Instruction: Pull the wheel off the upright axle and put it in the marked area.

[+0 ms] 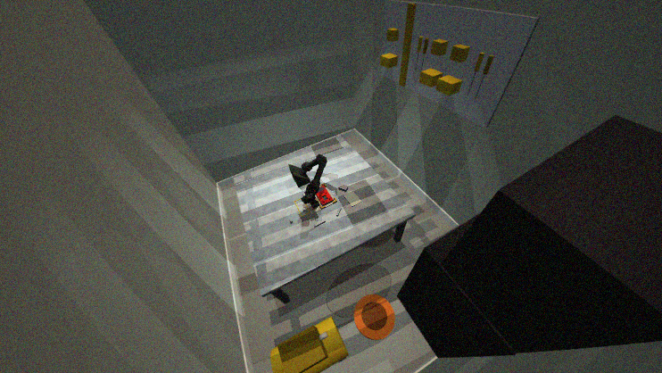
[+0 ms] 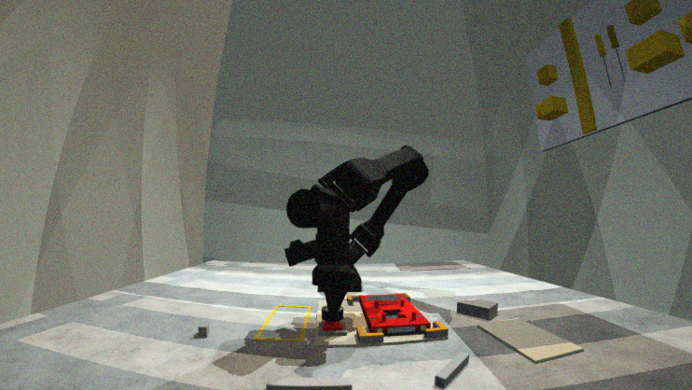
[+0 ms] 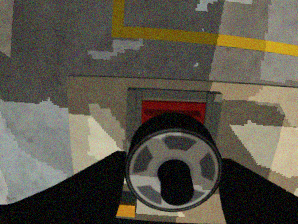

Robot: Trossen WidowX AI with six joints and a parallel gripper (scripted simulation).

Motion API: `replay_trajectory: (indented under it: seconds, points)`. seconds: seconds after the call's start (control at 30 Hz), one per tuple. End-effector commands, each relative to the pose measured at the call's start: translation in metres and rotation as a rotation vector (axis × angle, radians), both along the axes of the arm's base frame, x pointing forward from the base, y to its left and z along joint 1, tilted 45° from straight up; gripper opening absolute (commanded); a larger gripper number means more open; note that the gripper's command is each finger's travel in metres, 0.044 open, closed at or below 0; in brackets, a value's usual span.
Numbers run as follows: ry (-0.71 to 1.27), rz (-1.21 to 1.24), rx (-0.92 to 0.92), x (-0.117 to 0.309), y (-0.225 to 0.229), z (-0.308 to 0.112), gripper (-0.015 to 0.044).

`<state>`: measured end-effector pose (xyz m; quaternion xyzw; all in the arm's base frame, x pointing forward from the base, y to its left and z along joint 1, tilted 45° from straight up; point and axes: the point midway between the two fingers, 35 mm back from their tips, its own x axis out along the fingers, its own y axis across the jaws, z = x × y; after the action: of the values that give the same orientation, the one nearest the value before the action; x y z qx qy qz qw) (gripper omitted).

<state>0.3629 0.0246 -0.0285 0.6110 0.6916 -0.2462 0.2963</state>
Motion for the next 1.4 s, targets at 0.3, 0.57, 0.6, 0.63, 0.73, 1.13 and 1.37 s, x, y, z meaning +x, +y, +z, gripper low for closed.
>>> replay_trajectory:
  seconds: [0.3, 0.57, 0.6, 0.63, 0.73, 1.13, 1.37]
  points:
    - [0.000, 0.003, 0.000, 0.0003, -0.0022, 0.0025, 0.0000]
    - [0.000, 0.002, 0.000, 0.0006, -0.0041, 0.0043, 0.0000]
    - [0.000, 0.002, 0.000, 0.0007, -0.0044, 0.0045, 0.0000]
    - [0.000, 0.002, 0.000, 0.0007, -0.0046, 0.0047, 0.0000]
    - [0.000, 0.001, 0.000, 0.0008, -0.0053, 0.0054, 0.0000]
    - [0.000, 0.000, 0.000, 0.0013, -0.0081, 0.0081, 0.0000]
    - [0.000, 0.000, 0.000, 0.0015, -0.0097, 0.0097, 0.0000]
